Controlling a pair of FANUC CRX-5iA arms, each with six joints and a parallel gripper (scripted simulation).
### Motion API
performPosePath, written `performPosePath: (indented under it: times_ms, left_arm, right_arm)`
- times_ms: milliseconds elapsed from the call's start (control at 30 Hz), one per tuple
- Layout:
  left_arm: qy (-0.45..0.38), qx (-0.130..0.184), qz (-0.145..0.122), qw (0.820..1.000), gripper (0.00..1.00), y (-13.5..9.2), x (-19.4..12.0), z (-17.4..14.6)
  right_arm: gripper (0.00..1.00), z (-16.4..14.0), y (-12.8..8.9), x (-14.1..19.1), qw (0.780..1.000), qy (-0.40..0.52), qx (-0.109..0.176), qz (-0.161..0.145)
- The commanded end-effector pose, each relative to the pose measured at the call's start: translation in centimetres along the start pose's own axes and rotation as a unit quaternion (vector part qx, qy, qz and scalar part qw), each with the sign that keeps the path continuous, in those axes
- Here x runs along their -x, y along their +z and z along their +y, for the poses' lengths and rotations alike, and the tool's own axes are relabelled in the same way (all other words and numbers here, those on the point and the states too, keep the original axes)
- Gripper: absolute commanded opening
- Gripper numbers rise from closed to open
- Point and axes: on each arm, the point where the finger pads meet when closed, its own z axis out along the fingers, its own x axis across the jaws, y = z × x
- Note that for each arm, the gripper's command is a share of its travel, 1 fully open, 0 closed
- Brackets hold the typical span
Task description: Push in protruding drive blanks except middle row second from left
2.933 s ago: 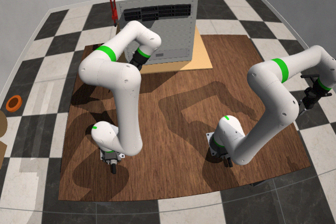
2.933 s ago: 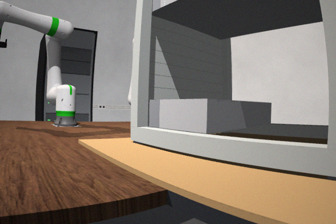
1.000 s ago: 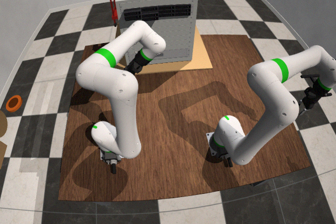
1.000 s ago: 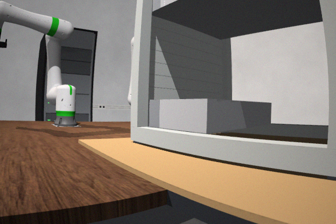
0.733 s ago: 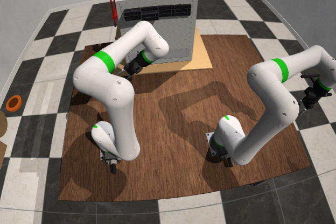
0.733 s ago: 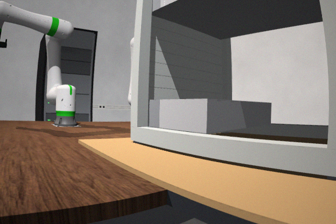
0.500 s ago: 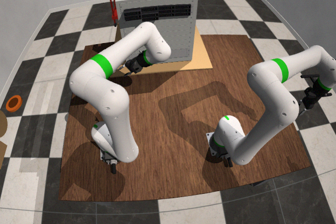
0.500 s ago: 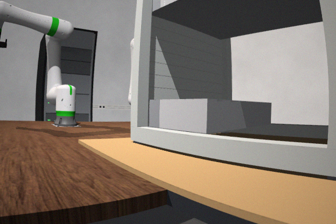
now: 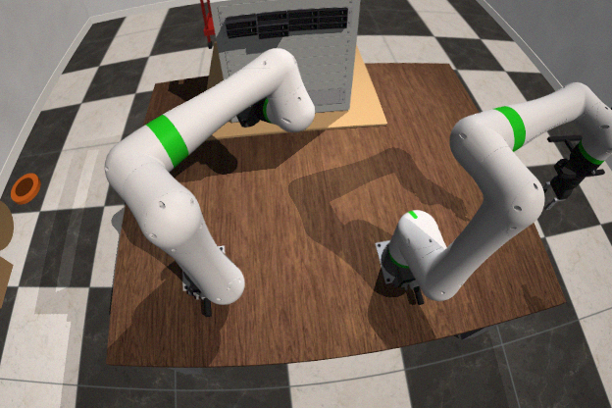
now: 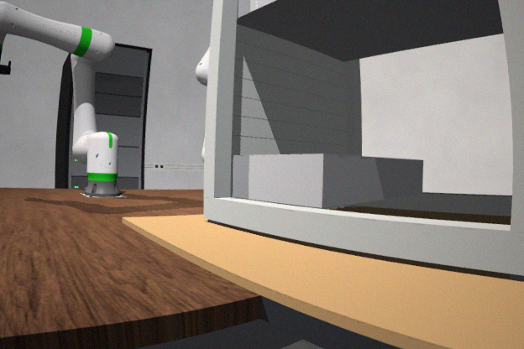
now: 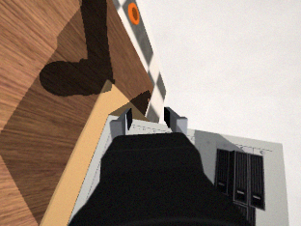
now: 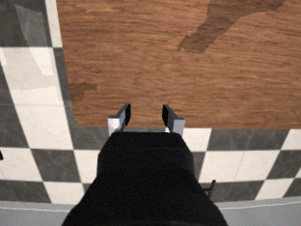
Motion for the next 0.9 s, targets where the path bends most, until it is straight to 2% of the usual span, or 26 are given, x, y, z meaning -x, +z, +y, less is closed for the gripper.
performPosePath:
  times_ms: [0,267,333,600,867]
  left_arm:
    - [0.018,0.053,0.034,0.998,1.0,-1.5,-2.1,1.8]
    - [0.053,0.153,0.104,0.981,1.0,-5.6,-6.3,5.1]
    - [0.053,0.153,0.104,0.981,1.0,-5.6,-6.3,5.1]
    - [0.077,0.226,0.16,0.958,1.0,-9.6,-9.5,7.3]
    - [0.089,0.265,0.192,0.941,1.0,-12.2,-11.2,8.4]
  right_arm:
    - [1.0,0.0,-0.1,0.0,1.0,0.0,0.001,0.0]
    - [1.0,0.0,-0.1,0.0,1.0,0.0,0.001,0.0]
    - [1.0,0.0,-0.1,0.0,1.0,0.0,0.001,0.0]
    - [1.0,0.0,-0.1,0.0,1.0,0.0,0.001,0.0]
    - [1.0,0.0,-0.1,0.0,1.0,0.0,0.001,0.0]
